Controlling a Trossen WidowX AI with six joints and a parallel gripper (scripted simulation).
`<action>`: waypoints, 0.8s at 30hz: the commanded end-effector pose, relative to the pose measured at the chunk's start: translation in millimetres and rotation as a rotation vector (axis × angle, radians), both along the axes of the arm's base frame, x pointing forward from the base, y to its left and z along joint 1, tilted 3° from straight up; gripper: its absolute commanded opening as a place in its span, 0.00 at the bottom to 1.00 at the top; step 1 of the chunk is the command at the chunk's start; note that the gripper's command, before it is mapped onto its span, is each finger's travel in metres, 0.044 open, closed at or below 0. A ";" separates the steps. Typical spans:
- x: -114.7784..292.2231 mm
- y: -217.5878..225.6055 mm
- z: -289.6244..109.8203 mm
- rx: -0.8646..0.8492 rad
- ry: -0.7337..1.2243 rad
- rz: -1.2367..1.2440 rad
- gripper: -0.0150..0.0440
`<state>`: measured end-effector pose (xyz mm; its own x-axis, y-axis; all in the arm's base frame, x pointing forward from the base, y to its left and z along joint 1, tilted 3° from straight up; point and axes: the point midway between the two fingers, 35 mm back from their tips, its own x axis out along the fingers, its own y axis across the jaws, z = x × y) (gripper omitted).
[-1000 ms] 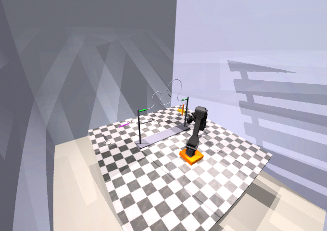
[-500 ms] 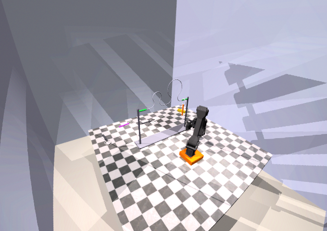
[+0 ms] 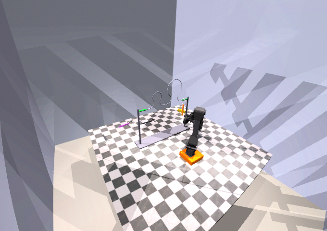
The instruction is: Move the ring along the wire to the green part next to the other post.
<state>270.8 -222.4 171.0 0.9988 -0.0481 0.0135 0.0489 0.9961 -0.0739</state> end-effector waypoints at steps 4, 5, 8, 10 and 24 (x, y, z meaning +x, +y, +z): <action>9.5 -1.6 4.2 -0.003 -0.004 -0.003 0.53; 11.0 -1.9 4.3 -0.003 -0.004 -0.003 0.53; 15.5 -2.5 4.6 -0.003 -0.004 -0.003 0.53; 18.6 -2.9 4.8 -0.003 -0.004 -0.003 0.53; 40.3 -4.7 6.0 -0.003 -0.006 -0.003 0.53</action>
